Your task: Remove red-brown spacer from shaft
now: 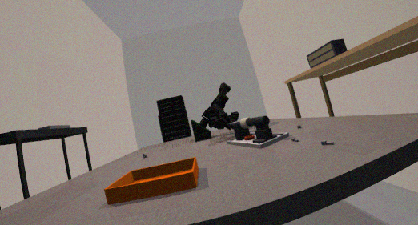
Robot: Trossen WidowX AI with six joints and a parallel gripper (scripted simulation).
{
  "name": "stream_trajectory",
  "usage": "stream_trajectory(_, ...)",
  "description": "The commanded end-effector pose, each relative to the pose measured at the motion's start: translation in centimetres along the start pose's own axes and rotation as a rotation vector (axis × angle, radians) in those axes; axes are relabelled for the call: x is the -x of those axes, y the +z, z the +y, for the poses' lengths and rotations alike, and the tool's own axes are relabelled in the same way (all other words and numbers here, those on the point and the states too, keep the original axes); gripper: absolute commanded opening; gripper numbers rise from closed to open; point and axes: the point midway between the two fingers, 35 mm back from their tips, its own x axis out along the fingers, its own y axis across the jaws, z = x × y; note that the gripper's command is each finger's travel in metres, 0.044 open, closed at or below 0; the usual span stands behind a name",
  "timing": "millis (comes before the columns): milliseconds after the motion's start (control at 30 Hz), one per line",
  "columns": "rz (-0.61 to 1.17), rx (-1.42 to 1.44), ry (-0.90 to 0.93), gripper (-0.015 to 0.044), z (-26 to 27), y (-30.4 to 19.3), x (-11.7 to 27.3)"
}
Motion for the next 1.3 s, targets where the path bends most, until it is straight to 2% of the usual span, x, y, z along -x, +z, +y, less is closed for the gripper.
stream_trajectory(0, 0.002, -0.001, -0.001, 0.0000, 0.0, -0.3, -0.2)
stream_trajectory(1267, 0.003, 0.000, -0.001, 0.0000, 0.0, -1.3, -1.2)
